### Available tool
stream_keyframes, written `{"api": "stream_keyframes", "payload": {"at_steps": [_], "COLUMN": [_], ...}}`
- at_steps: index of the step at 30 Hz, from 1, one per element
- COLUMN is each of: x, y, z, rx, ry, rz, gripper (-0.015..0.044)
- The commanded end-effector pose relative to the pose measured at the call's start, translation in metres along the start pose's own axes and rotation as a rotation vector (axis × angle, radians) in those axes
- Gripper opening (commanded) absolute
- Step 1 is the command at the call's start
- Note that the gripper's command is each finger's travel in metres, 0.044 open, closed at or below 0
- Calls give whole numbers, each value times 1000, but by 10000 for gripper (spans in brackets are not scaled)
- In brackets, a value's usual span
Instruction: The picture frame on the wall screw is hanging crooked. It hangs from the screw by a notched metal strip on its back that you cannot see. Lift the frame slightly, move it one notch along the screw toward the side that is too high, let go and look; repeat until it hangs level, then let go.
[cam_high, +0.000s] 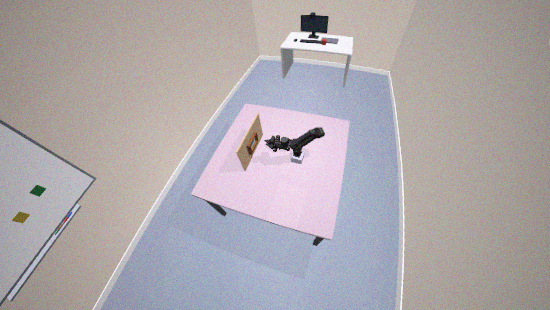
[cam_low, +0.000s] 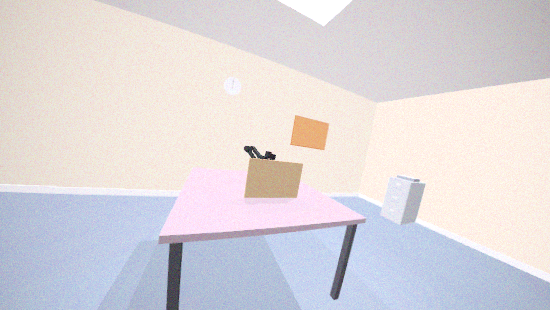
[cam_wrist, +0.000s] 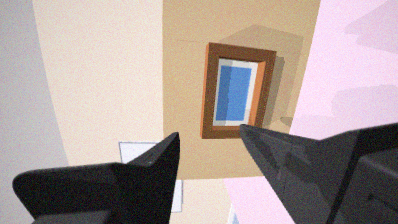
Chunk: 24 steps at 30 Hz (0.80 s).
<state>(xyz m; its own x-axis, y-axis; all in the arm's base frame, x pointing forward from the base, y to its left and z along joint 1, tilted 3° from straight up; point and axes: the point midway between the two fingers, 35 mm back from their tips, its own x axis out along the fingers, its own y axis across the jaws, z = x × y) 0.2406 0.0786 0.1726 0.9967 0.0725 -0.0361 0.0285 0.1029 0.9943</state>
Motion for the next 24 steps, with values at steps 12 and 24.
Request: {"api": "stream_keyframes", "payload": {"at_steps": [12,24], "x": [-56,-56], "y": [9,8], "z": [19,18], "rx": [18,58], "ry": [-15,-35], "rz": [9,33], "gripper": [260,260]}}
